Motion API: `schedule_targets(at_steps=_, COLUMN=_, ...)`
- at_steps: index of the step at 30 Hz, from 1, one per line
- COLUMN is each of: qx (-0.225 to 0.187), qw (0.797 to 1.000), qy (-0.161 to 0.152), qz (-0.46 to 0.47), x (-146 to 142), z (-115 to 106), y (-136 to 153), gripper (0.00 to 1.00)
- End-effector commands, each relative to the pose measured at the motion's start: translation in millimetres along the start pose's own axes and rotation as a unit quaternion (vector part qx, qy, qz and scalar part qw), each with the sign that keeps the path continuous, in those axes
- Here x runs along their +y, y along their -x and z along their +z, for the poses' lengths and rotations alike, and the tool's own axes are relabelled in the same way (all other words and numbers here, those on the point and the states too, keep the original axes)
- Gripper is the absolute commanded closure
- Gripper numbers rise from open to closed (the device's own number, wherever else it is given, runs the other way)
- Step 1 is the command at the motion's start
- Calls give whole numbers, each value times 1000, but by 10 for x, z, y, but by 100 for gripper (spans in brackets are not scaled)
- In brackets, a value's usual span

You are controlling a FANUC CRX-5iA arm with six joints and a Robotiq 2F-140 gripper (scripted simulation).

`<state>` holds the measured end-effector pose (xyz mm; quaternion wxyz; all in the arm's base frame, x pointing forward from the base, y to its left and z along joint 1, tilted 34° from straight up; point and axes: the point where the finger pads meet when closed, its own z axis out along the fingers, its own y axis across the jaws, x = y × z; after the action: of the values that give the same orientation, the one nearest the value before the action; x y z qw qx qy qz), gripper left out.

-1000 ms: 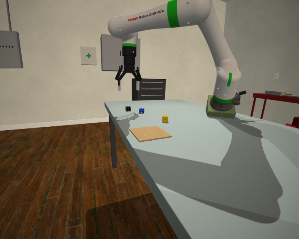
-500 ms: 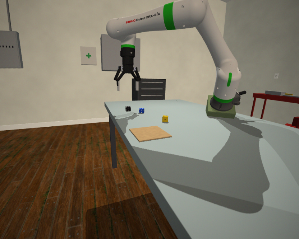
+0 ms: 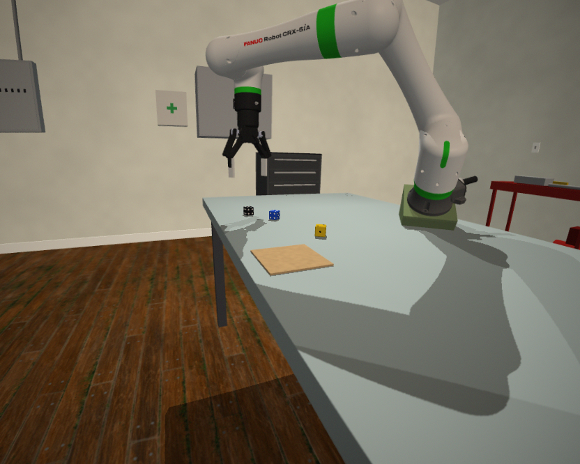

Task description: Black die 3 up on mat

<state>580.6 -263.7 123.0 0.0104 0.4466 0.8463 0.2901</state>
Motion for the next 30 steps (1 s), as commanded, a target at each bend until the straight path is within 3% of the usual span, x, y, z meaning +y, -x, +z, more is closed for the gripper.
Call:
schedule_targets(at_steps=1, qx=0, qw=997, qy=1, qz=-82, x=1, z=14, y=3, gripper=0)
schedule_targets(at_steps=5, qx=0, qw=994, qy=1, qz=-113, x=2, z=20, y=3, gripper=0)
schedule_targets(at_steps=11, qx=-1, qw=975, qy=1, qz=-221, x=3, z=42, y=4, gripper=0)
schedule_targets(at_steps=18, qx=-1, qw=939, qy=1, qz=-343, x=5, z=68, y=5, gripper=0)
schedule_targets(at_steps=21, qx=-1, qw=939, qy=1, qz=-345, x=5, z=68, y=6, gripper=0)
schedule_targets(at_steps=23, qx=-1, qw=912, qy=1, qz=-410, x=6, z=82, y=6, gripper=0)
schedule_targets(at_steps=30, qx=-1, qw=861, qy=1, qz=-508, x=8, z=105, y=7, gripper=0)
